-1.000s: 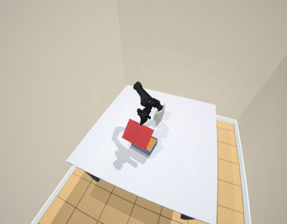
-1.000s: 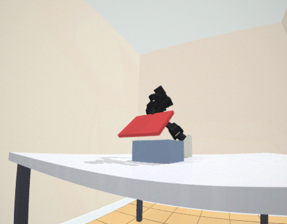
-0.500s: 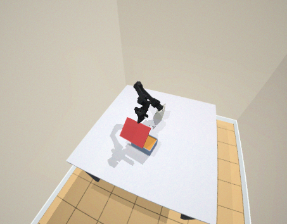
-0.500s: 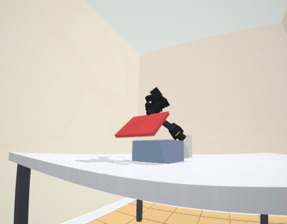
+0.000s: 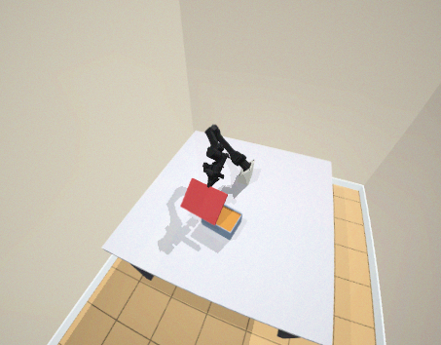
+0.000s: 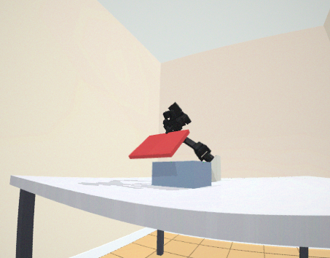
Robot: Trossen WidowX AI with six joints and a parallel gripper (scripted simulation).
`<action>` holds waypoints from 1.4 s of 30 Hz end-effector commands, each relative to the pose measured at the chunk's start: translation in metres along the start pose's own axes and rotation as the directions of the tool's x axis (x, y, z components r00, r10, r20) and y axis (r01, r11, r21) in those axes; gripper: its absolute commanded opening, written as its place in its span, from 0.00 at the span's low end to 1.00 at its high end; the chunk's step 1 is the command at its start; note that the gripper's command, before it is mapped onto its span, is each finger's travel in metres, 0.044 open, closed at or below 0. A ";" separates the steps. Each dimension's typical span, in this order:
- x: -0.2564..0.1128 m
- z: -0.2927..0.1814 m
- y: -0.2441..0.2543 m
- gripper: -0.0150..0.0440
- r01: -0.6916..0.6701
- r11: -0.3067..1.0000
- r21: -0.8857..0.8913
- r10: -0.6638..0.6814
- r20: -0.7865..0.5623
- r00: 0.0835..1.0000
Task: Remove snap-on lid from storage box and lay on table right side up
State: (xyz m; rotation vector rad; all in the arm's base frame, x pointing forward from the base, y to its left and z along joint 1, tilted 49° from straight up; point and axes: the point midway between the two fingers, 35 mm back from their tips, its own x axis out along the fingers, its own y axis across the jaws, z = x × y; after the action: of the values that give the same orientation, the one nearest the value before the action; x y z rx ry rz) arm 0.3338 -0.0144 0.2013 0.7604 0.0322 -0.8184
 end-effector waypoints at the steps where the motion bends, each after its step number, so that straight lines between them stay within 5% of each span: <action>1: -0.002 0.008 0.001 0.25 -0.009 1.000 0.001 0.009 -0.006 1.000; 42: -0.011 0.089 -0.006 0.25 -0.009 1.000 -0.002 0.009 -0.005 1.000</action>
State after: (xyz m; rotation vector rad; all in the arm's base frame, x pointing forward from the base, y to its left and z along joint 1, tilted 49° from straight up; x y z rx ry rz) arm 0.3014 -0.0644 0.2583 0.7546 0.0390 -0.8232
